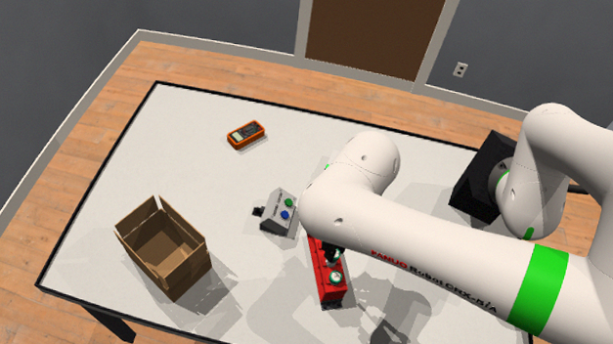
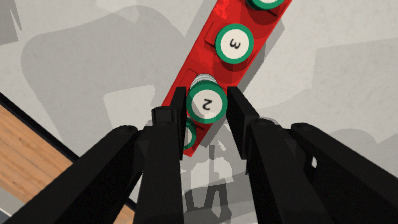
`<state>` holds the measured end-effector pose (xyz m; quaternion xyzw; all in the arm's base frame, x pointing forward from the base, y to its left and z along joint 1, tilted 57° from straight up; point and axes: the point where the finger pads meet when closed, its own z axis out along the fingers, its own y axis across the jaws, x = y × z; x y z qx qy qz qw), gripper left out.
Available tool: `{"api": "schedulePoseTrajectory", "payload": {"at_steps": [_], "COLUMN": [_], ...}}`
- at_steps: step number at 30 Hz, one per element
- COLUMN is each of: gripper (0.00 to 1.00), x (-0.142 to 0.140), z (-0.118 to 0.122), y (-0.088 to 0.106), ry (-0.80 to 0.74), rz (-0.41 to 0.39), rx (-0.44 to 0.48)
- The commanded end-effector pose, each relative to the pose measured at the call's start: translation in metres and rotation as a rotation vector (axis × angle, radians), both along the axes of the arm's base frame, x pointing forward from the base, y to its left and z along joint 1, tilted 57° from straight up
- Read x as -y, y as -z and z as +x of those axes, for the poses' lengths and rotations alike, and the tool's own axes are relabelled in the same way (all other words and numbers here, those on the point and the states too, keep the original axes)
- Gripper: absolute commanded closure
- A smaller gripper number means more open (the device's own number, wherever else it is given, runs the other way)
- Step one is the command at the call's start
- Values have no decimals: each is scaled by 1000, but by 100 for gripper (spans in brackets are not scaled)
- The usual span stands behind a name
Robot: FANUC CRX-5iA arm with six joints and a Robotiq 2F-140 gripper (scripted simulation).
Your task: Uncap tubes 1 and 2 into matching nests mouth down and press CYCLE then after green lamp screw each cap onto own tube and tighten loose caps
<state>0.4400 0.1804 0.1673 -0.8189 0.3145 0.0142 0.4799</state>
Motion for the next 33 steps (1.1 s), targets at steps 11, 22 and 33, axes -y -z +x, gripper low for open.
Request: {"api": "schedulePoseTrajectory", "payload": {"at_steps": [11, 22, 33], "gripper": [70, 70, 70], "x": [-14, -17, -20], "z": [6, 7, 8], "y": [10, 12, 14], "ry": [0, 0, 0], "rz": [-1, -1, -1], "rx": [1, 1, 1]}}
